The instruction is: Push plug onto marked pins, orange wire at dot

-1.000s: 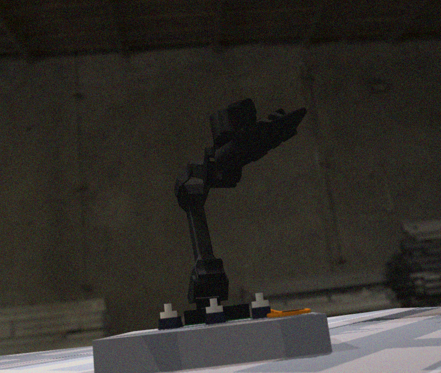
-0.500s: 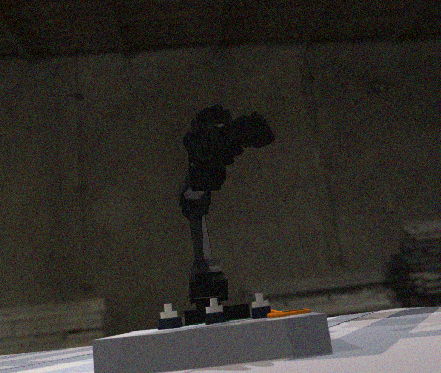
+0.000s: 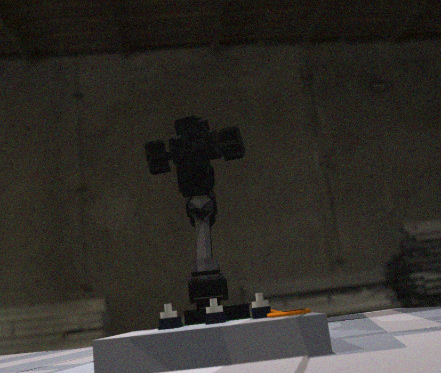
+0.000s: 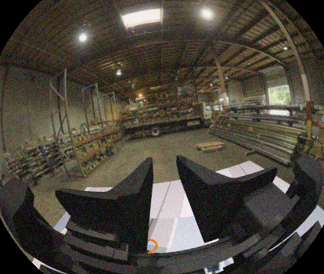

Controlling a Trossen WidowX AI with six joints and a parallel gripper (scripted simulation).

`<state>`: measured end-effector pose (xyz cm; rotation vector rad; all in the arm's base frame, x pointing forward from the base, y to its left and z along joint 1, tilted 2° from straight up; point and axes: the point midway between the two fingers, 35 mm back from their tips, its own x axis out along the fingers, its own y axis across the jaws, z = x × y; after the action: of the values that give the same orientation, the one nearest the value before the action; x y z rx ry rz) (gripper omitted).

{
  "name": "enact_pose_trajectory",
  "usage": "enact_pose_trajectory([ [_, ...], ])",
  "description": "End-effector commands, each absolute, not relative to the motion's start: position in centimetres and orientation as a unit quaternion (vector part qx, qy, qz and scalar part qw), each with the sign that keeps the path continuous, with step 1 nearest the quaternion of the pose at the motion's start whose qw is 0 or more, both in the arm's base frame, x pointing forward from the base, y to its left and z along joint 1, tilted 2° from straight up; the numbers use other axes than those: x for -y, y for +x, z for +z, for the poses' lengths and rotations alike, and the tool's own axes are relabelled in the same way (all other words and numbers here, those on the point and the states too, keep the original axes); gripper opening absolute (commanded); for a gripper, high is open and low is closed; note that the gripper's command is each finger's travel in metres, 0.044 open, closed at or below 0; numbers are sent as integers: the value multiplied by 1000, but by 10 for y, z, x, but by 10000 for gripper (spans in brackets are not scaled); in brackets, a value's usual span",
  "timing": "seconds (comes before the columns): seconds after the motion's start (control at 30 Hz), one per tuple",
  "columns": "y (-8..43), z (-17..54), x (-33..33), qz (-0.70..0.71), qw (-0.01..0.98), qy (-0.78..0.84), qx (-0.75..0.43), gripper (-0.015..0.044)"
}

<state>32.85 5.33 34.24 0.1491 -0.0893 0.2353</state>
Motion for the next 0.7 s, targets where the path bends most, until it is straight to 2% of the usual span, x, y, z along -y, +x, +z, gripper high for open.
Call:
enact_pose_trajectory([
  [0.0, 324, 336, -30, 67, 996, 43, 41, 115],
  [0.17, 315, 330, -3, 6, 999, 3, 33, 115],
  [0.67, 362, 292, -35, 65, 983, -121, -119, 115],
])
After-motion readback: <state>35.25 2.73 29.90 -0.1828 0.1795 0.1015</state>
